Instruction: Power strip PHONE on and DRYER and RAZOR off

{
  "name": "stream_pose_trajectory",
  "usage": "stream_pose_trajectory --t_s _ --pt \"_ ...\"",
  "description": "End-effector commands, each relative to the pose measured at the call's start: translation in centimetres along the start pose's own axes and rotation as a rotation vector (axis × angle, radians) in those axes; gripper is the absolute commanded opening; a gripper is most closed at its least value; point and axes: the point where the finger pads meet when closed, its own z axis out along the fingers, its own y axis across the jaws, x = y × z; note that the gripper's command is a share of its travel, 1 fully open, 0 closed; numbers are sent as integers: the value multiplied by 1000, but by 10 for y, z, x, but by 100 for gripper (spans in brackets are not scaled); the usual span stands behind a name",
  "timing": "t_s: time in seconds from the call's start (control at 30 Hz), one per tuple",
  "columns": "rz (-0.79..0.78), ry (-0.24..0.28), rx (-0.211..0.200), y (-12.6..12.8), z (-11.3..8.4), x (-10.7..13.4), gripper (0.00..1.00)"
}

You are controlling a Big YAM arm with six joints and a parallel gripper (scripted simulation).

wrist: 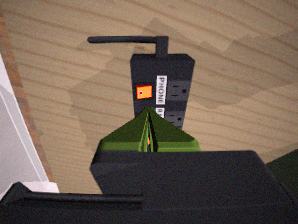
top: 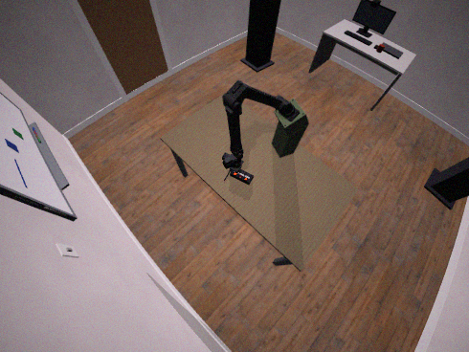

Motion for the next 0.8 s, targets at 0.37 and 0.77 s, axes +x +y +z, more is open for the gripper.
stream_pose_trajectory --t_s 0.37,0.77 --pt "6 -5 -40 28 -22 89 0" --pt "3 2 -28 22 -22 92 0"
